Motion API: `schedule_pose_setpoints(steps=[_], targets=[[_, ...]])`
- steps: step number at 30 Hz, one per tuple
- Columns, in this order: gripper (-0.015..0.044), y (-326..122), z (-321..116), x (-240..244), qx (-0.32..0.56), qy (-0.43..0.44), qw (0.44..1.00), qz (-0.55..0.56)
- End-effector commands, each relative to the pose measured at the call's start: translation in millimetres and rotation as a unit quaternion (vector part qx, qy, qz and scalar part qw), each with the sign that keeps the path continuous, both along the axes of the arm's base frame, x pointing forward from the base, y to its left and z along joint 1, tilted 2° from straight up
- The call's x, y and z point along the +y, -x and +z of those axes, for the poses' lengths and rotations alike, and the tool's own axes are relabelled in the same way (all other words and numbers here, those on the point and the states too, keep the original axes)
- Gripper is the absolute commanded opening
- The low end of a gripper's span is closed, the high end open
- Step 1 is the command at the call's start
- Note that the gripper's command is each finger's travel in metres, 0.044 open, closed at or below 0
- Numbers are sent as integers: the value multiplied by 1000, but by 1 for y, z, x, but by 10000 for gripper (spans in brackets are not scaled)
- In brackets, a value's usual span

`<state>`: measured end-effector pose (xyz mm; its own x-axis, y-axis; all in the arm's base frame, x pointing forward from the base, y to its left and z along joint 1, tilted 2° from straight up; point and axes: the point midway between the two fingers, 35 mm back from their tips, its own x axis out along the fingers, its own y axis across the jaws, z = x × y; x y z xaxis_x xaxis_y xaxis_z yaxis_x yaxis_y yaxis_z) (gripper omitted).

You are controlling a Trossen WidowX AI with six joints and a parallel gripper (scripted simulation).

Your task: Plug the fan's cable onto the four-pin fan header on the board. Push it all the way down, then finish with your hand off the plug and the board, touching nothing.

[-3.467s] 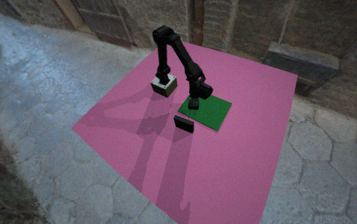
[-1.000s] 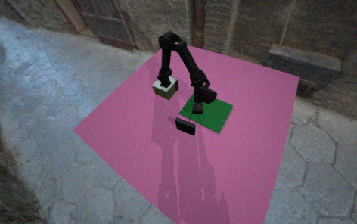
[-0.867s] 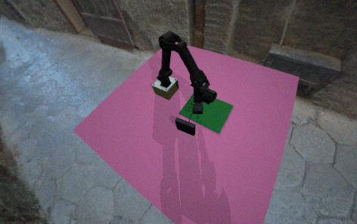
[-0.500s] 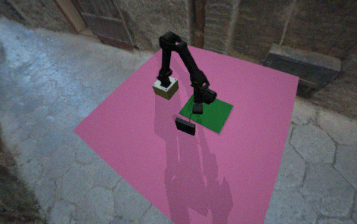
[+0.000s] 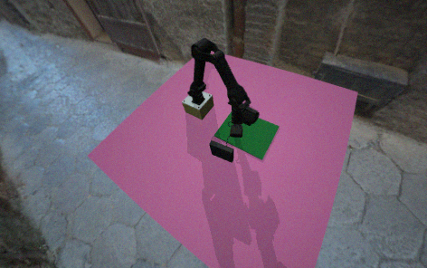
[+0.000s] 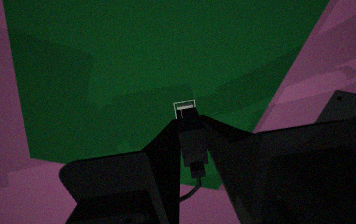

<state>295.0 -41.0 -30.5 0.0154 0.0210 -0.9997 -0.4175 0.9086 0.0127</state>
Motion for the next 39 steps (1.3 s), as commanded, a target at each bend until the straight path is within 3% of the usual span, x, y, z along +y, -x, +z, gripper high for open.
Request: schedule_pose_setpoints(steps=[1, 16, 26, 29, 33, 39], targets=[[0, 0, -3, 0, 0, -1, 1000, -1], [0, 0, -12, 1, 0, -1, 1000, -1], [260, 0, -8, 0, 0, 0, 1000, 0], [260, 0, -5, 0, 0, 0, 1000, 0], [260, 0, 43, -1, 0, -1, 1000, -1], [260, 1, 47, -1, 0, -1, 1000, -1]])
